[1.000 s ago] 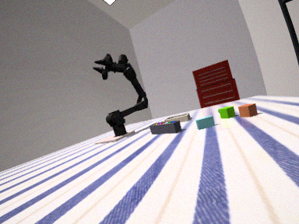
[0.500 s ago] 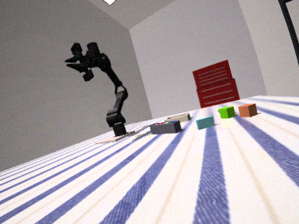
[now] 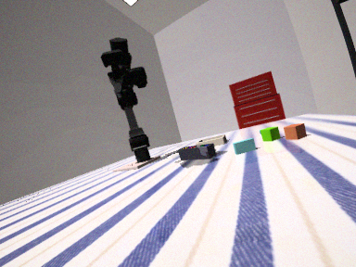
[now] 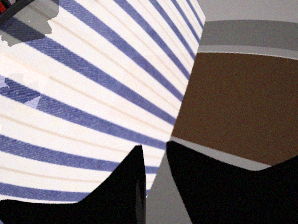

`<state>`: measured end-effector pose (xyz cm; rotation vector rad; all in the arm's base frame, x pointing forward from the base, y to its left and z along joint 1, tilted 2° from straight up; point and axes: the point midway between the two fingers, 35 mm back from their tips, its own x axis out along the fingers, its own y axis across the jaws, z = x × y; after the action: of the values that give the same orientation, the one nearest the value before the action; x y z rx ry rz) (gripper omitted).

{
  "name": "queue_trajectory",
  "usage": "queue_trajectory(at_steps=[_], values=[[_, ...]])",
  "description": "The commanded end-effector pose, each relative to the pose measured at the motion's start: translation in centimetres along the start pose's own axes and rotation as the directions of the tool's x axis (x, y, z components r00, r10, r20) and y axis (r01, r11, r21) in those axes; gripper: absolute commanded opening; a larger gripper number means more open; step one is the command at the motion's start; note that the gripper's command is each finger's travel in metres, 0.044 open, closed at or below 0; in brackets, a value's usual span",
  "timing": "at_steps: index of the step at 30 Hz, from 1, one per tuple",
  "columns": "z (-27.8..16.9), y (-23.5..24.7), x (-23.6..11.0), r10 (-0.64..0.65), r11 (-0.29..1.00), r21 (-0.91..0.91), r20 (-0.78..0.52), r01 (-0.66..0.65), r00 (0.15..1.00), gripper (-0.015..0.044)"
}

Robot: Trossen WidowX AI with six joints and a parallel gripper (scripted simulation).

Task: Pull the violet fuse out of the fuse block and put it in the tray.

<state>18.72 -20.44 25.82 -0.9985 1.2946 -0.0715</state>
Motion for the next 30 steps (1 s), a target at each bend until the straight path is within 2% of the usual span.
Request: queue_trajectory(at_steps=[1,6,11,15,30], values=[[5.9,3.5,3.2,0.201,0.970,-0.163,0.109,-0.182,0.973,0.0073],[11.7,9.0,5.2,0.430,0.860,-0.364,0.142,-0.356,0.892,0.0073],[16.1,15.7,5.7,0.628,0.676,-0.548,0.081,-0.492,0.774,0.0073],[17.3,16.4,6.3,0.659,0.636,-0.577,0.060,-0.513,0.750,0.0073],[17.4,16.9,6.8,0.659,0.636,-0.577,0.060,-0.513,0.750,0.0073]])
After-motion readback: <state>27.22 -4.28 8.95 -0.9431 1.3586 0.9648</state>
